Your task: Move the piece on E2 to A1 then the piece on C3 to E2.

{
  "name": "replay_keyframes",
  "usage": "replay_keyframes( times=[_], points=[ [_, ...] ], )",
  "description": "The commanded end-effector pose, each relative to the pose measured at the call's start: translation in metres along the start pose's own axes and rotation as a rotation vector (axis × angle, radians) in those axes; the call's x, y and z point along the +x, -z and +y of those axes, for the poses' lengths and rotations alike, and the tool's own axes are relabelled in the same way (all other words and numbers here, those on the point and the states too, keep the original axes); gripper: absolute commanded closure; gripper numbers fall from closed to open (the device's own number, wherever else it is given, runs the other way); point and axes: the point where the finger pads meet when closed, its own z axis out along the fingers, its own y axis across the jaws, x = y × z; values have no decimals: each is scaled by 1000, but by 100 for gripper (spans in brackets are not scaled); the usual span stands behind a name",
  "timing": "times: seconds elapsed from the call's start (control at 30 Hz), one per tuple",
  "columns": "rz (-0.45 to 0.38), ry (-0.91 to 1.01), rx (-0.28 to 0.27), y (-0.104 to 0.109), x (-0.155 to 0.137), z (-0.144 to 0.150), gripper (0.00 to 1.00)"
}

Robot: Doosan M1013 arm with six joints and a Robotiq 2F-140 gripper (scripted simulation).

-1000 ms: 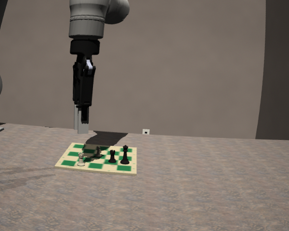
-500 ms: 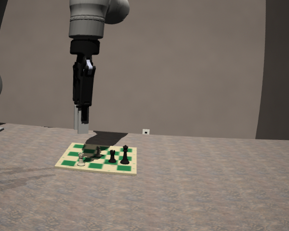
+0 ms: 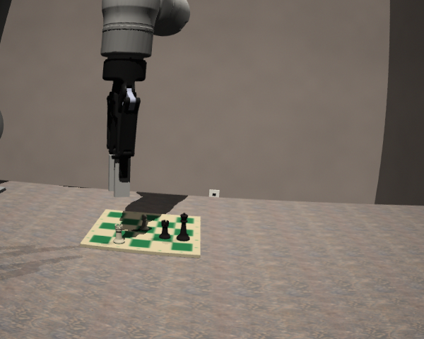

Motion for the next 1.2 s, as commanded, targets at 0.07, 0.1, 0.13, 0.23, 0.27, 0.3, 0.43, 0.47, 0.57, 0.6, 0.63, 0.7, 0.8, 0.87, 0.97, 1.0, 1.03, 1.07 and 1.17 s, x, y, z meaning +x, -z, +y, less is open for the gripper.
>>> replay_keyframes(
  times=[0.07,0.1,0.13,0.23,0.27,0.3,0.43,0.47,0.57,0.6,0.63,0.7,0.8,0.87,0.97,1.0,1.03,1.07,1.17],
  points=[
    [0,0,0,-3,0,0,78],
    [0,0,0,-3,0,0,78],
    [0,0,0,-4,0,0,78],
    [0,0,0,-8,0,0,78],
    [0,0,0,-9,0,0,78],
    [0,0,0,-10,0,0,78],
    [0,0,0,-13,0,0,78],
    [0,0,0,-14,0,0,78],
    [0,0,0,-19,0,0,78],
    [0,0,0,-21,0,0,78],
    [0,0,0,-22,0,0,78],
    [0,0,0,-26,0,0,78],
    [0,0,0,-30,0,0,78],
    [0,0,0,-33,0,0,78],
    [0,0,0,-36,0,0,78],
    [0,0,0,-36,0,0,78],
    [0,0,0,-38,0,0,78],
    [0,0,0,-39,0,0,78],
    [0,0,0,-43,0,0,78]
  ],
)
